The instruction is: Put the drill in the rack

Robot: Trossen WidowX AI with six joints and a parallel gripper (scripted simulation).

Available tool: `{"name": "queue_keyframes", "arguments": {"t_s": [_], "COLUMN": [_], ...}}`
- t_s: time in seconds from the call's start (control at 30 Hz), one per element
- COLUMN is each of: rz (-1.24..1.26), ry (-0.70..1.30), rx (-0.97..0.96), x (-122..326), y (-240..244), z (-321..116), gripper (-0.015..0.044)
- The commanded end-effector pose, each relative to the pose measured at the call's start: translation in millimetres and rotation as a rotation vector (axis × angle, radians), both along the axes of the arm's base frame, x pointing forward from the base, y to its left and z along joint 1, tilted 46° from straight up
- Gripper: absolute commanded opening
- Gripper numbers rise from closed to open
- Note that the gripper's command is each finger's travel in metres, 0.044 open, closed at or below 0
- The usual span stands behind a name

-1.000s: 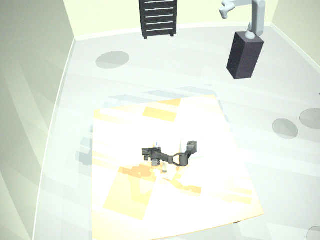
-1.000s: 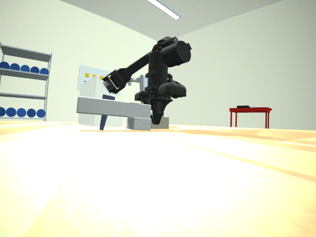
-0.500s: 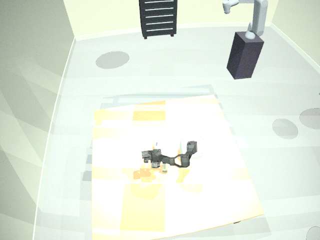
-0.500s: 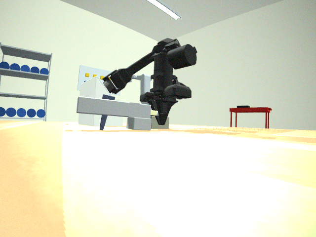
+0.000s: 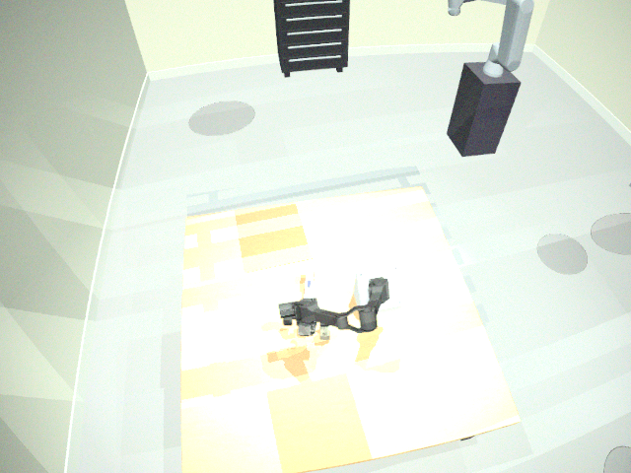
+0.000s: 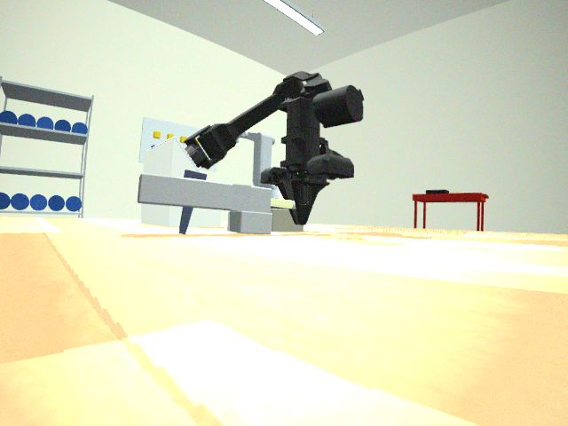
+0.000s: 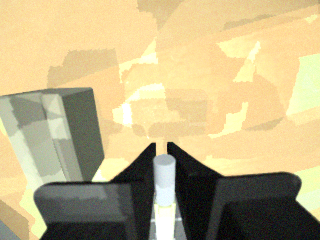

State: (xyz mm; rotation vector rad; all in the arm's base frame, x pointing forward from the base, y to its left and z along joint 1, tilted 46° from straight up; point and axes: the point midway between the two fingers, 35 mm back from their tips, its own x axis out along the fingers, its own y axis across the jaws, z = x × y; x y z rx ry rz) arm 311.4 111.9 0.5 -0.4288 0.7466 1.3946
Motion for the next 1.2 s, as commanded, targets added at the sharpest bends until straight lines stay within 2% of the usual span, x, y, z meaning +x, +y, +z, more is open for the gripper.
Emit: {"name": "queue_keyframes", "arguments": {"t_s": [0.0,0.43,1.17], "rz": [0.0,-0.005,-0.005], "ry": [0.001,0.0,0.0], "rx": [0.0,0.003,0.003], "x": [-0.4,-1.1,-2.8], "y": [-0.5,-2.7,-7.7], "z": [-0.7,-4.6,-14.4], "gripper": [0.0105,0.044,0.044]}}
